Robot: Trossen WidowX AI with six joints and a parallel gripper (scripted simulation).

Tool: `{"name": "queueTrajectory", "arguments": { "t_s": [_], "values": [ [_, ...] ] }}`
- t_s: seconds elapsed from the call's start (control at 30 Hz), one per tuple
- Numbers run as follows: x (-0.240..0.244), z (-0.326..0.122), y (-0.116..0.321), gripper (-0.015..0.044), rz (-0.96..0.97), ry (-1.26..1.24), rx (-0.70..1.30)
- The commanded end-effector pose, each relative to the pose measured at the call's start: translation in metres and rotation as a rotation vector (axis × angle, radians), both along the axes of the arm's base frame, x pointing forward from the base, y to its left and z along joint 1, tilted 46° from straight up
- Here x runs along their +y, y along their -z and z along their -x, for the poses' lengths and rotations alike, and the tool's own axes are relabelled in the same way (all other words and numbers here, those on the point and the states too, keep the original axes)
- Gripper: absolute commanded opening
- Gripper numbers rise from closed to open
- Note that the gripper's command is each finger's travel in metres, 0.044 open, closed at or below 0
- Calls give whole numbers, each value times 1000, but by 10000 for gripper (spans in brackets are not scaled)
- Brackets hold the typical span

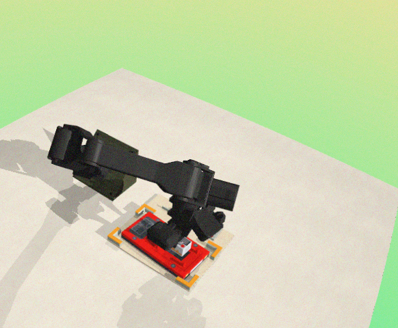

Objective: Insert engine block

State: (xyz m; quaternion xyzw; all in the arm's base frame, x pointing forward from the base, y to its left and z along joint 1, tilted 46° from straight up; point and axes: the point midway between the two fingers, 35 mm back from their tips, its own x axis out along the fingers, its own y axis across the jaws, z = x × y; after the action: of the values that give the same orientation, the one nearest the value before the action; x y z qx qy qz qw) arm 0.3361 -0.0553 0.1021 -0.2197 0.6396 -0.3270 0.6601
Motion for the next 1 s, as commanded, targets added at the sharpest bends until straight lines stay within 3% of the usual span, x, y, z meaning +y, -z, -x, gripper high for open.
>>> {"name": "queueTrajectory", "arguments": {
  "t_s": [0.0,0.97],
  "values": [
    [-1,0,0,159,4,-2,0],
    [-7,0,6,159,4,-2,0]
  ]
}}
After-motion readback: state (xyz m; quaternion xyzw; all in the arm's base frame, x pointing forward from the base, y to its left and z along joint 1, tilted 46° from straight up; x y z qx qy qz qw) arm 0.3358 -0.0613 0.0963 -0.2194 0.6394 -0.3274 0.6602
